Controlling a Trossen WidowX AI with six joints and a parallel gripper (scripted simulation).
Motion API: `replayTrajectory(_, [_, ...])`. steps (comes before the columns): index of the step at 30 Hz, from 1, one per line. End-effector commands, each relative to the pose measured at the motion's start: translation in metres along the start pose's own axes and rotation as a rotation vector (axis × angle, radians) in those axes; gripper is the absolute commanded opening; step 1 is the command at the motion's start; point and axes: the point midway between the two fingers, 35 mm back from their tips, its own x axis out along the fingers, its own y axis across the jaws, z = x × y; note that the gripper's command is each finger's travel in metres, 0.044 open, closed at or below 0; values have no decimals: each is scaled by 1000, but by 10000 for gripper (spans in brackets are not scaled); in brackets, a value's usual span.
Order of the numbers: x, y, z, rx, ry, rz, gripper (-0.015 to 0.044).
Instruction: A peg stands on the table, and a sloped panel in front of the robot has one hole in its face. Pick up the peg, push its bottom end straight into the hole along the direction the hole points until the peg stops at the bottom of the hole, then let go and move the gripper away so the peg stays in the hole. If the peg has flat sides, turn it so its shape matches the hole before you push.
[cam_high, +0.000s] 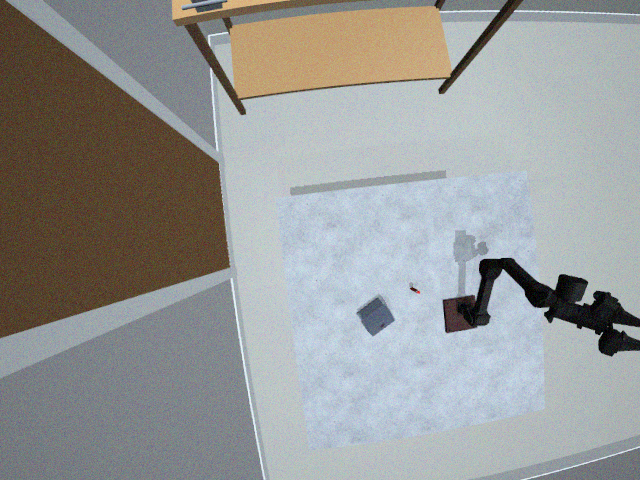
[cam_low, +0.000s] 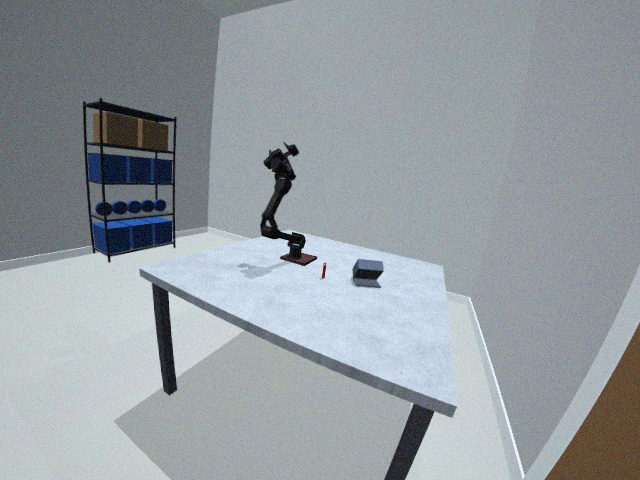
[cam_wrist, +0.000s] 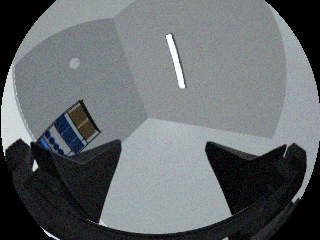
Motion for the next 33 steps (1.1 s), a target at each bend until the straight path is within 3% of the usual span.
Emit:
replayTrajectory(1, [0, -1, -1, 3, 3, -2, 426])
replayTrajectory(16, [21, -51, -86, 228, 239, -238, 440])
replayTrajectory(33, [6, -111, -164, 410, 402, -535, 440])
